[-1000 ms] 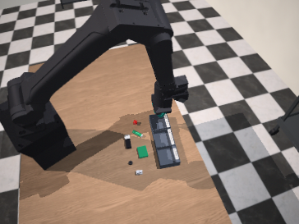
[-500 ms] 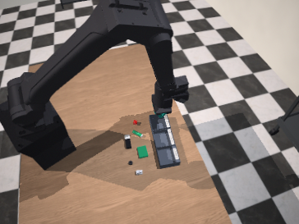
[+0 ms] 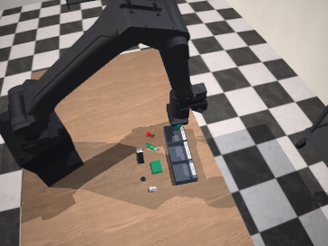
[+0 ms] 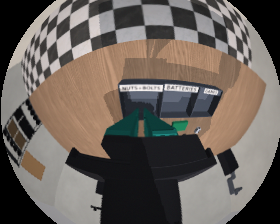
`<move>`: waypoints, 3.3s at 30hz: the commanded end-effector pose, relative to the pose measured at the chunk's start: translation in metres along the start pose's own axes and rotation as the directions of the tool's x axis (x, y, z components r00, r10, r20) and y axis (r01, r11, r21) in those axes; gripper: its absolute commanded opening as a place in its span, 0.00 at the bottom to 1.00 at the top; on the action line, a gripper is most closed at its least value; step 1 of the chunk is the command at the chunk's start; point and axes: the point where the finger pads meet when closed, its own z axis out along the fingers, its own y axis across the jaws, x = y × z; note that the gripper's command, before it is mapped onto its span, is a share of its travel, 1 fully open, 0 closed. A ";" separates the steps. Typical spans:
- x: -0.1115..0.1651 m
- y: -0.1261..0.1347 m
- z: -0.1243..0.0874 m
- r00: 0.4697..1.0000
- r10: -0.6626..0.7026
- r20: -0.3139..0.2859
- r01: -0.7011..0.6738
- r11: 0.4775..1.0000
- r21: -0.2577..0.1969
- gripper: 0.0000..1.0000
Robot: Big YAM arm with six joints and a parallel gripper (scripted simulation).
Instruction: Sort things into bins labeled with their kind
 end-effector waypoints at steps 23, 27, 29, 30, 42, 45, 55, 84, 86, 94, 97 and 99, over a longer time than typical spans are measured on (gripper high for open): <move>0.000 0.006 -0.156 1.000 -0.004 0.019 0.004 1.000 -0.006 0.08; 0.010 -0.004 -0.135 1.000 0.008 -0.027 -0.008 1.000 0.011 0.08; 0.010 -0.004 -0.134 1.000 0.010 -0.024 -0.010 1.000 0.009 0.08; 0.007 -0.003 -0.134 1.000 0.015 -0.014 -0.015 1.000 0.006 0.08; 0.000 0.003 -0.148 1.000 0.002 0.013 -0.002 1.000 -0.005 0.08; -0.002 0.003 -0.150 1.000 0.002 0.014 -0.002 1.000 -0.005 0.08; -0.019 0.005 -0.158 0.999 0.013 0.040 -0.013 1.000 -0.014 0.08; 0.062 0.025 -0.072 0.923 -0.384 0.008 0.384 0.923 -0.002 0.29; 0.073 0.028 -0.060 0.903 -0.429 0.005 0.429 0.903 -0.002 0.29; 0.106 0.037 -0.022 0.827 -0.562 -0.013 0.562 0.827 -0.005 0.29; 0.118 0.038 -0.007 0.752 -0.658 -0.033 0.658 0.753 -0.012 0.29; 0.108 0.038 -0.015 0.717 -0.696 -0.031 0.696 0.718 -0.011 0.29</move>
